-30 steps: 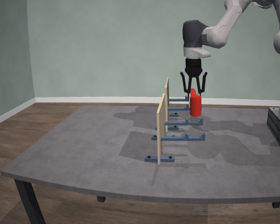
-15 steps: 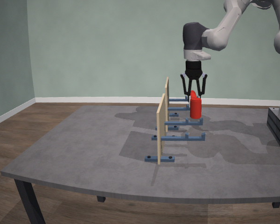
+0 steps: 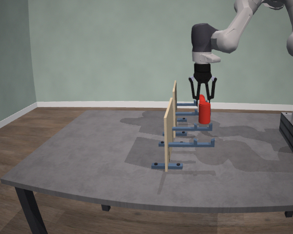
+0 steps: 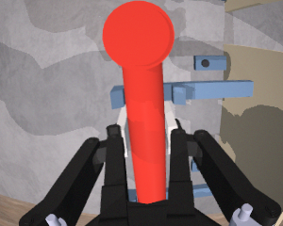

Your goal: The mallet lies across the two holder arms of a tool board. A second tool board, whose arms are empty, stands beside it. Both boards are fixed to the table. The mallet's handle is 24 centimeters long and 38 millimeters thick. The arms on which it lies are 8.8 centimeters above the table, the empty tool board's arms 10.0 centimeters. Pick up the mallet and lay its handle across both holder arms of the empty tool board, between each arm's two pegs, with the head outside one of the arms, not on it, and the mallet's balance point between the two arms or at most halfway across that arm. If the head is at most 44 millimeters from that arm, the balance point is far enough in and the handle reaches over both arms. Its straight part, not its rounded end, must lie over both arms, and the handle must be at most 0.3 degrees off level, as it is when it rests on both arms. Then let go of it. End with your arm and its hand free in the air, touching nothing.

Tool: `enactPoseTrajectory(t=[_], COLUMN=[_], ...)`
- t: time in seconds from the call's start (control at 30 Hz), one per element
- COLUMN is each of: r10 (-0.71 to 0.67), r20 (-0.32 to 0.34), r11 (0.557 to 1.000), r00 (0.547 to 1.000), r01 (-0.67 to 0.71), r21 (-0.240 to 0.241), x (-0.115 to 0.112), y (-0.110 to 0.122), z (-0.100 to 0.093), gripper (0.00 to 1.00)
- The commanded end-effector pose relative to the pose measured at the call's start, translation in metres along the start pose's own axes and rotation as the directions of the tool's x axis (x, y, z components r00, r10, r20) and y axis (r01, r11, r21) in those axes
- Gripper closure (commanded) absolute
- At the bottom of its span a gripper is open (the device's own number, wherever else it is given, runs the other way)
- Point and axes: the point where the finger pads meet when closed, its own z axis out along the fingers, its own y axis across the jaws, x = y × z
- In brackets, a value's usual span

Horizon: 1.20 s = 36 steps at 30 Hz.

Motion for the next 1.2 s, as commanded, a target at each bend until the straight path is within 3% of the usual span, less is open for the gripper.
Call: enactPoseTrajectory(t=[0.0,0.5,0.53,1.17], r10=[0.005,0.005,0.005,0.005], r20=[0.001,0.001,0.001,0.001], r11=[1.0,1.0,1.0,1.0], r00=[1.0,1.0,1.0,1.0], r01=[-0.005,-0.005,-0.005,-0.005], r21=[-0.006,-0.006,-0.006,-0.006], x=[-0.0004,-0.0004,-0.0004,-0.0004], y=[0.0021,0.0021,0.0021,0.0021], z=[-0.0004,-0.0004,-0.0004,-0.0004], gripper=[1.0,1.0,0.0,0.0])
